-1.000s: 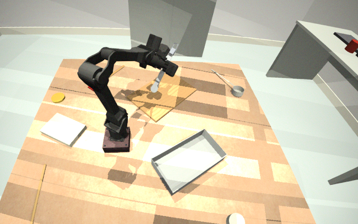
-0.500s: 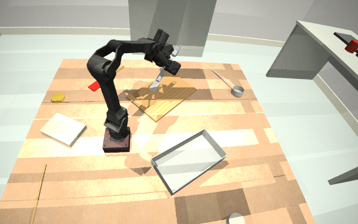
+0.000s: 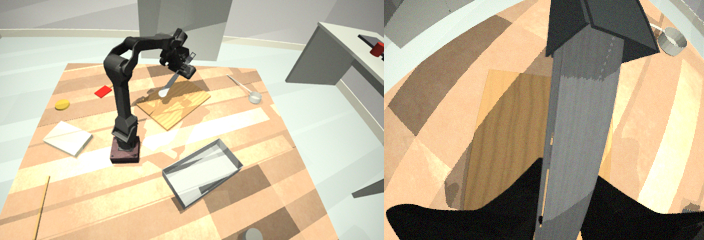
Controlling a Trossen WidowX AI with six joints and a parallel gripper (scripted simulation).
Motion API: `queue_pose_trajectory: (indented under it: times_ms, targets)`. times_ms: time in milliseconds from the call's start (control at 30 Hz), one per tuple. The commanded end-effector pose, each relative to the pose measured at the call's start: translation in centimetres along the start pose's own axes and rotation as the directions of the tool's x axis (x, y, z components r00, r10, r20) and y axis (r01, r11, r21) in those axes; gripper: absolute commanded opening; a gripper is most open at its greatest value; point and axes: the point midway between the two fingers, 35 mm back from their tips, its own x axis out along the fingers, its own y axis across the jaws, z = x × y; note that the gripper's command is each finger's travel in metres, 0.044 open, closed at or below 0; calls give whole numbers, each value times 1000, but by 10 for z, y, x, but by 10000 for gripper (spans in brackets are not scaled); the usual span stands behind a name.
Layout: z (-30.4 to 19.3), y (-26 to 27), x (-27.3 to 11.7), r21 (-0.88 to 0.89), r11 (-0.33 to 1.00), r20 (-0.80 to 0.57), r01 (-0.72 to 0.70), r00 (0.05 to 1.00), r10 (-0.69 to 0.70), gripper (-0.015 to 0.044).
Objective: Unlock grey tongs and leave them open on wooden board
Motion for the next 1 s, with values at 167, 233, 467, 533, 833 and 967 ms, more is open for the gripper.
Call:
queue_pose_trajectory:
  times_ms: [167, 233, 467, 533, 833, 967]
  targets:
    - [1, 0, 0, 4, 1000, -114, -12, 993, 12, -150]
    - [0, 0, 0, 6, 1000, -142, -13, 990, 14, -150]
    - [-3, -1, 0, 15, 1000, -237, -18, 971, 21, -150]
    - [-3, -2, 0, 19, 1000, -264, -19, 964, 23, -150]
    - [-8, -3, -3, 36, 999, -382, -23, 924, 35, -150]
    - [-11, -3, -5, 45, 999, -432, -24, 901, 41, -150]
